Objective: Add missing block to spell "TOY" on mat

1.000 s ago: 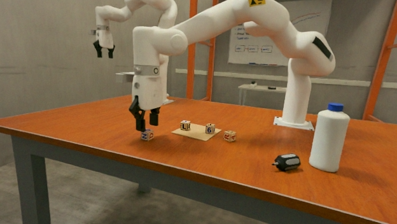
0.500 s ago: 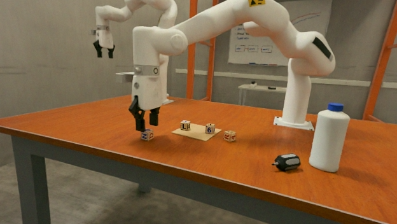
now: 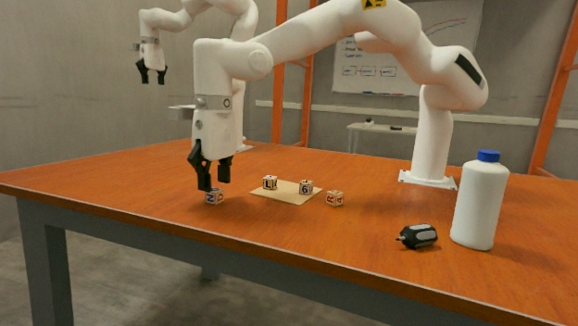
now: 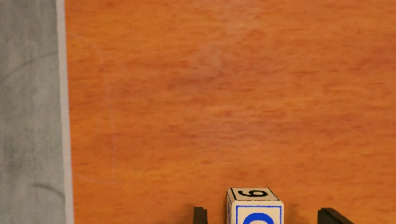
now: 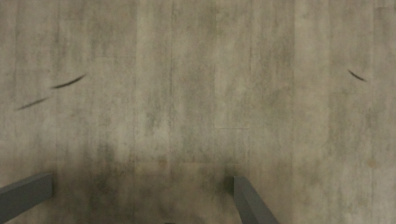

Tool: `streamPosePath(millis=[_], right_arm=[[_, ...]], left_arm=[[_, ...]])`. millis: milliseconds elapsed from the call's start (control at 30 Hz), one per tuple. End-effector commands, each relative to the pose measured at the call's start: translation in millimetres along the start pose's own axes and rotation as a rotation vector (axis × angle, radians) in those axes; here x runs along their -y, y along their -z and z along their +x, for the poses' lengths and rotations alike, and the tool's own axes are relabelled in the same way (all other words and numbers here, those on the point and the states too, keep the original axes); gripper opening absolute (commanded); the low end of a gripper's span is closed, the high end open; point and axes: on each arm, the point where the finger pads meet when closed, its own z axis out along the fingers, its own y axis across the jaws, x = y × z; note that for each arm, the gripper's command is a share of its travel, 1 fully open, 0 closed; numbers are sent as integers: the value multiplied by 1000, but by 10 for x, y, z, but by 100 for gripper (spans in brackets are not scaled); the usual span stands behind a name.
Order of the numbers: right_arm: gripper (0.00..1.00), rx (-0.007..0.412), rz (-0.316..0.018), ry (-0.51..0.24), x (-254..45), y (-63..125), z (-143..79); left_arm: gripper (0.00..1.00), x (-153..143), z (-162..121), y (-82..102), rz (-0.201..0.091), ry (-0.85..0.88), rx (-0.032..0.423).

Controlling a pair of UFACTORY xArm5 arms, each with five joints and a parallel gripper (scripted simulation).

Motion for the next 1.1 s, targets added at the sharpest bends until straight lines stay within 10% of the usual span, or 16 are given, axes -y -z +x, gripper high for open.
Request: streamPosePath(millis=[0,1067], right_arm=[[100,-5,0,0,0,18,11],[100,-5,0,0,0,18,11]], left_arm=[[69,11,9,26,4,0,-3],[69,12,10,-267,4,0,-3]])
